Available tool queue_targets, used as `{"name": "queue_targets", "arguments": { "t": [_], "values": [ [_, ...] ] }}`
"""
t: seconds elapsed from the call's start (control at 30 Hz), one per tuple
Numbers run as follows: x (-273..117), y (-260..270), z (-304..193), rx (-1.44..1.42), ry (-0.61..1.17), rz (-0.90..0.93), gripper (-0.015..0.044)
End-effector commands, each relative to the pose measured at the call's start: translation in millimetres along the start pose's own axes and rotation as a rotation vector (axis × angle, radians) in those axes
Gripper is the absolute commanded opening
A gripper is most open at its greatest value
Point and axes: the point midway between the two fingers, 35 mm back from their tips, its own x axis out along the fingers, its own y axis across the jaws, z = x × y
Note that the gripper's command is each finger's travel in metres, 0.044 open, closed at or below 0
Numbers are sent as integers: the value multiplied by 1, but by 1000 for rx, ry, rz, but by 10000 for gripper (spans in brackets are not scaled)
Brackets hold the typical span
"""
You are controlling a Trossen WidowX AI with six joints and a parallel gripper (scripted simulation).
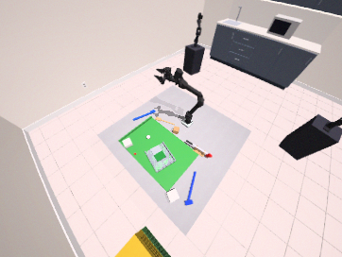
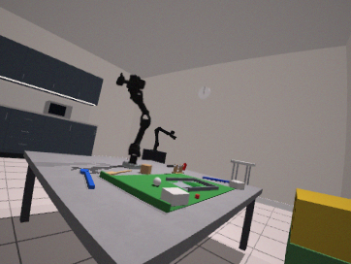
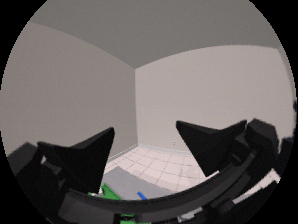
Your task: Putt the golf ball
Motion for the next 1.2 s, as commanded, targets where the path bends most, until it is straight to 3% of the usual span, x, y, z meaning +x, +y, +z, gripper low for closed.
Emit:
{"name": "queue_targets", "arguments": {
  "t": [0.0, 0.27, 0.5, 0.83, 1.17],
  "values": [
    [10, 48, -43, -15, 122, 134, 440],
    [-4, 158, -118, -99, 337, 444, 440],
    [-55, 252, -182, -272, 498, 778, 440],
    [-183, 351, -252, -576, 619, 1314, 440],
    [-348, 378, -298, -944, 599, 1921, 440]
  ]
}}
